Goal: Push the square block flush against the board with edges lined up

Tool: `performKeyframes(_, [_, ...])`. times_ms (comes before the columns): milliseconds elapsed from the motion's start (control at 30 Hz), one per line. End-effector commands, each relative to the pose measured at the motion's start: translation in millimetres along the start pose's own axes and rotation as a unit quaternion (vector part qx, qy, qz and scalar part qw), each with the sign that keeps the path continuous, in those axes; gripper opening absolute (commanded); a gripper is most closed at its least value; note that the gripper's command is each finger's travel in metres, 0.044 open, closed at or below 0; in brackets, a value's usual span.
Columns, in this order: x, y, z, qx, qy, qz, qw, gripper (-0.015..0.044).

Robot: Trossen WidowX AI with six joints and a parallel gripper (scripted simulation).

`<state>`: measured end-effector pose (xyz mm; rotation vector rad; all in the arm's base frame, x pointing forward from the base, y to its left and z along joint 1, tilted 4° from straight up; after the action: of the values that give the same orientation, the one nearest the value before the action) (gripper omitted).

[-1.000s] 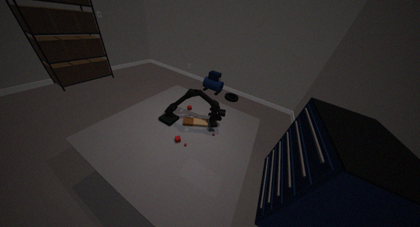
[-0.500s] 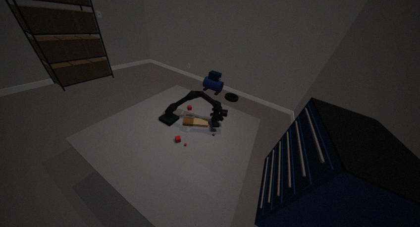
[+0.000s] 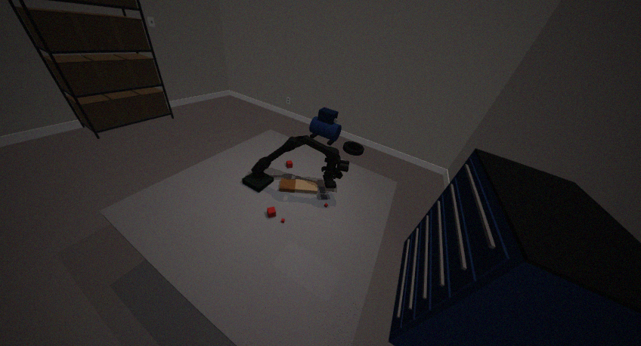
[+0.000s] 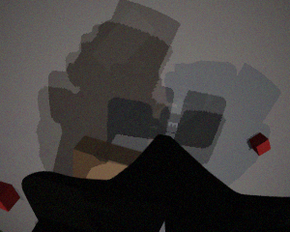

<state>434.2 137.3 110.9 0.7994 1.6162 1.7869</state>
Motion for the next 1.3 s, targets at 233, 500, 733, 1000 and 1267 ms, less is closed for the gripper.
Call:
performKeyframes(233, [35.3,6.9,-13.9,-0.001,0.167,0.000,0.986,0.0000])
performKeyframes(500, [62.3,9.3,-29.5,-0.001,0.300,0.000,0.954,0.0000])
performKeyframes(733, [84.5,9.8,-46.0,-0.001,0.413,0.001,0.911,0.0000])
performKeyframes(1000, [108.2,8.5,-67.8,-0.001,0.534,0.001,0.846,0.0000])
performKeyframes(1267, [129.5,5.1,-92.4,-0.002,0.645,0.002,0.765,0.0000])
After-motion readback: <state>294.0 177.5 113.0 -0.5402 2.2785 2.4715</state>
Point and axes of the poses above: the point midway between the two fingers, 35 mm back from their tips, its own y axis back along the fingers, its own x axis across the jaws, z = x × y, the point moved 3 cm from there along y, back along the fingers, and after that the axes turned 8 degrees about y, right-handed, at the moved point
